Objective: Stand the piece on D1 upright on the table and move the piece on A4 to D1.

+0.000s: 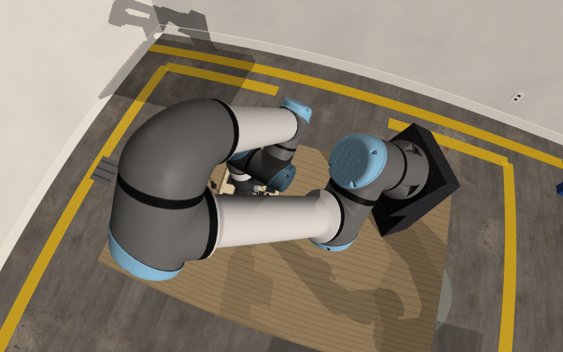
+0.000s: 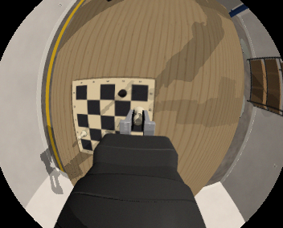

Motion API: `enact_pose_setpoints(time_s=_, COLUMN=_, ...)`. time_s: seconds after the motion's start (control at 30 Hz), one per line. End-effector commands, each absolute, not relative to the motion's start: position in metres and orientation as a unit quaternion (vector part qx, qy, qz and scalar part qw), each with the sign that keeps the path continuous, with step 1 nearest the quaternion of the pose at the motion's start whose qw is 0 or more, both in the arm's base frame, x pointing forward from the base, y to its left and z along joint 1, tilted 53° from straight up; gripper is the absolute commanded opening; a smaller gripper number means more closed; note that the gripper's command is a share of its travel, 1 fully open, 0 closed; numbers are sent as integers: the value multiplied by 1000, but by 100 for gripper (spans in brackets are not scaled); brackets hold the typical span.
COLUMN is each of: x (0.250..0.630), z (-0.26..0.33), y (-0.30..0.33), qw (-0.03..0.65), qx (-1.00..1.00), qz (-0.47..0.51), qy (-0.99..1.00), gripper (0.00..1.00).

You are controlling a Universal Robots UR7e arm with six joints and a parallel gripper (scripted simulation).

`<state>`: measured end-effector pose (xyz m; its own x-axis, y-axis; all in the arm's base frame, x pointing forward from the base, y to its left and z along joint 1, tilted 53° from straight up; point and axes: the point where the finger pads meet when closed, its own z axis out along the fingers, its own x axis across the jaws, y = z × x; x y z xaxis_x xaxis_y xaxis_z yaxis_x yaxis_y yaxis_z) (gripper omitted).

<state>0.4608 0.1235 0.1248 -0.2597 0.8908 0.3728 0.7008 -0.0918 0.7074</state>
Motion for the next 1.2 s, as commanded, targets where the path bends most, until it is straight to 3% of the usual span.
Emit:
enact_pose_setpoints(time_s=0.0, x=470, z=118, y=129, qw=112, qx=599, qz=434, qy=664, gripper=0)
enact_pose_setpoints(time_s=1.17, x=484, z=105, y=138, qw=112, qx=599, qz=434, qy=664, gripper=0)
